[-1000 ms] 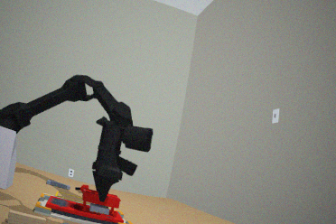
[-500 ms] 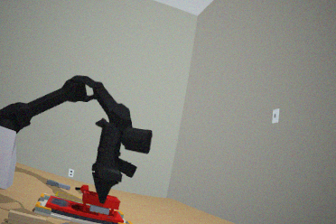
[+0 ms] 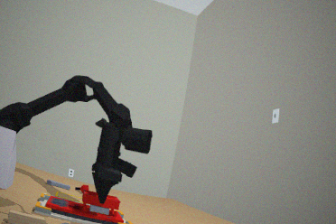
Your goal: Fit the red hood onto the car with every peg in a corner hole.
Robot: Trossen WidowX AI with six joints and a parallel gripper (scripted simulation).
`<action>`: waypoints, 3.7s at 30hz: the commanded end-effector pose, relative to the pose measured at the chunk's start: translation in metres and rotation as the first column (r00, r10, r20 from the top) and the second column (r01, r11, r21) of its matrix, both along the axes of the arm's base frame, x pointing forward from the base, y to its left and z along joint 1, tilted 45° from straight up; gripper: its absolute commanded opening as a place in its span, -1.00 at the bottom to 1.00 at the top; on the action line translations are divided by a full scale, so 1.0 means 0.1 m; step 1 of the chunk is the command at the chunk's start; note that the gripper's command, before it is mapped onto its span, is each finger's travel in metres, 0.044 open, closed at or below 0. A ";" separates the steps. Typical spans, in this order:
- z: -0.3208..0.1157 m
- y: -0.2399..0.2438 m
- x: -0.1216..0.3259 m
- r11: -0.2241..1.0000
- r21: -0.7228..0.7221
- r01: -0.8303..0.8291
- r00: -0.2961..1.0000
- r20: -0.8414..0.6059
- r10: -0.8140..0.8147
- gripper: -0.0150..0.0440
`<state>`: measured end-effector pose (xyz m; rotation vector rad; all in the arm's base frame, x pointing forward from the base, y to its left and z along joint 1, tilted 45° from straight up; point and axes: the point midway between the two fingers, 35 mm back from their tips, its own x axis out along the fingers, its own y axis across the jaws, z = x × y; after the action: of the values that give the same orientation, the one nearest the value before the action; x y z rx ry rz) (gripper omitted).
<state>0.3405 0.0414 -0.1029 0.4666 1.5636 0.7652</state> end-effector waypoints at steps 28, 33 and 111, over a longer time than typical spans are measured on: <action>-0.09 0.09 -0.01 1.000 0.003 0.003 1.000 -0.001 -0.003 -0.49; -0.10 0.11 -0.02 1.000 0.003 0.003 1.000 -0.001 -0.003 -0.49; 0.37 -0.36 0.09 1.000 0.000 -0.002 1.000 -0.002 0.002 1.00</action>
<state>0.3496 0.0057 -0.0662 0.4708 1.5640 0.7647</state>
